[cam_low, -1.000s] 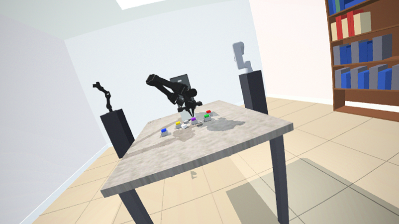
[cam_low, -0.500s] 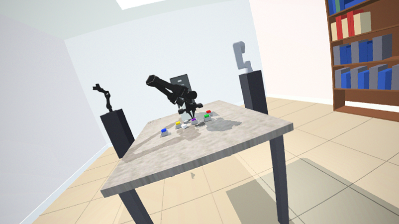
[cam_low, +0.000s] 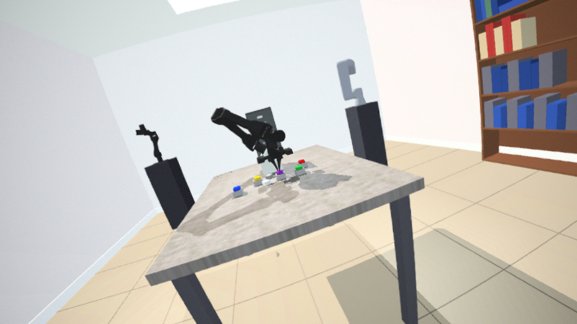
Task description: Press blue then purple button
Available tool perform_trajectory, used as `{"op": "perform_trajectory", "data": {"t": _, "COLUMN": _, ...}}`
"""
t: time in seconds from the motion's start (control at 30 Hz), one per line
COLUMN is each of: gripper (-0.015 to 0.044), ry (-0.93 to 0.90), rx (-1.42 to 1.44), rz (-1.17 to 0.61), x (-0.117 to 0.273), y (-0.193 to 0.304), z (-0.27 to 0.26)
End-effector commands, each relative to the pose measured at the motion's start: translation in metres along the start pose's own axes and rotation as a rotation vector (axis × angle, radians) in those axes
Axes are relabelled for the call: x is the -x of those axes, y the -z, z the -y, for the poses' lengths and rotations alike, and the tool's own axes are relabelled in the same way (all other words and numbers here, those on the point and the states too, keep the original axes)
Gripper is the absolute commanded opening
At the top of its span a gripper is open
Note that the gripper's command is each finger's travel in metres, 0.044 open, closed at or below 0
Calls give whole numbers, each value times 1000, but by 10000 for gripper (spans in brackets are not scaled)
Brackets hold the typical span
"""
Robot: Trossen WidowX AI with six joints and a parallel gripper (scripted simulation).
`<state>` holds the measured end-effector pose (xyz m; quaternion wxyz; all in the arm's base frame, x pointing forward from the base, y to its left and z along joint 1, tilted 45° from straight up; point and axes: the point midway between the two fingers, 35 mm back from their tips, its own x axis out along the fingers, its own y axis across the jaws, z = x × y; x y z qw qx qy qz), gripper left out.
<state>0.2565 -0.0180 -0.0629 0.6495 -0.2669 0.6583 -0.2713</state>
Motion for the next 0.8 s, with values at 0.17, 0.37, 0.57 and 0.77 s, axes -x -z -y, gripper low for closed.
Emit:
{"op": "perform_trajectory", "data": {"t": 0.17, "gripper": 72, "ry": -11, "rx": -8, "rz": 20, "x": 26, "y": -5, "z": -6}}
{"op": "perform_trajectory", "data": {"t": 0.37, "gripper": 230, "ry": -43, "rx": -19, "rz": 37, "x": 57, "y": -11, "z": -73}}
{"op": "perform_trajectory", "data": {"t": 0.57, "gripper": 387, "ry": -31, "rx": -11, "rz": 24, "x": 85, "y": 6, "z": -152}}
{"op": "perform_trajectory", "data": {"t": 0.77, "gripper": 400, "ry": -21, "rx": -8, "rz": 19, "x": 89, "y": 14, "z": -169}}
